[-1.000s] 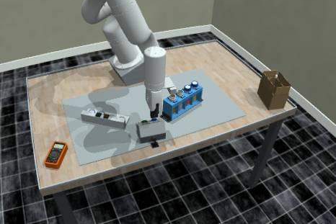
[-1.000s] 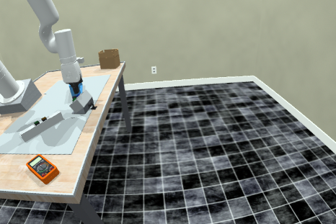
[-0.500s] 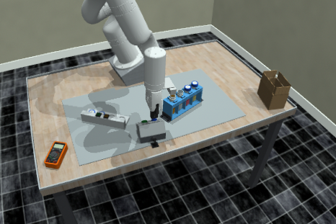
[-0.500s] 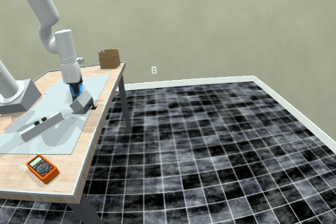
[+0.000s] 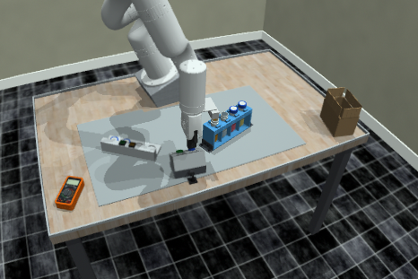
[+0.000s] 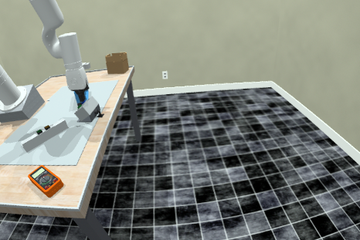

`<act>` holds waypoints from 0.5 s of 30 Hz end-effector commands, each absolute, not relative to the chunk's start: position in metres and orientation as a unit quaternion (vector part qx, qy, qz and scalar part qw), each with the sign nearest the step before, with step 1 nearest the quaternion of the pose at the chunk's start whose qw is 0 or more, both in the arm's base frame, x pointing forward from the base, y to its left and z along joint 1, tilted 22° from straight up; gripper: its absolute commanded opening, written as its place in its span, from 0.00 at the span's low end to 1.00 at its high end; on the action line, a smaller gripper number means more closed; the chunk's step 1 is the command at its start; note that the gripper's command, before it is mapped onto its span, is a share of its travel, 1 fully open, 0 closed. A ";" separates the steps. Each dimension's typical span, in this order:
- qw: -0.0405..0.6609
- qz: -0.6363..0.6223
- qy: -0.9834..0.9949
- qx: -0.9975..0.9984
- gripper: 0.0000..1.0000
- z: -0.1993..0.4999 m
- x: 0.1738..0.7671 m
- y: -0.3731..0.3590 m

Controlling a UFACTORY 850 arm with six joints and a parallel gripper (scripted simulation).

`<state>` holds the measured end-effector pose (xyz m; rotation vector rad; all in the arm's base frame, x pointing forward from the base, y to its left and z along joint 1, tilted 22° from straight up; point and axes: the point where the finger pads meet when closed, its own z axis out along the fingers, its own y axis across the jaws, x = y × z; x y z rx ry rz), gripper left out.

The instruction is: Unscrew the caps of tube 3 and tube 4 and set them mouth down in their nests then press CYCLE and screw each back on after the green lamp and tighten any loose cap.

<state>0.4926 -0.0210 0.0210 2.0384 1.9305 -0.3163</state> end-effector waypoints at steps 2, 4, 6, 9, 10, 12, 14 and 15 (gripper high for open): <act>0.158 -0.110 0.675 0.712 0.00 0.020 0.493 -0.021; 0.158 -0.110 0.675 0.712 0.00 0.020 0.493 -0.021; 0.158 -0.110 0.675 0.712 0.00 0.019 0.494 -0.022; 0.158 -0.110 0.675 0.712 0.00 0.018 0.494 -0.022; 0.158 -0.110 0.675 0.712 0.00 0.018 0.494 -0.022; 0.158 -0.110 0.675 0.712 0.00 0.017 0.494 -0.022; 0.158 -0.110 0.675 0.712 0.00 0.017 0.494 -0.023; 0.158 -0.110 0.675 0.712 0.00 0.016 0.494 -0.023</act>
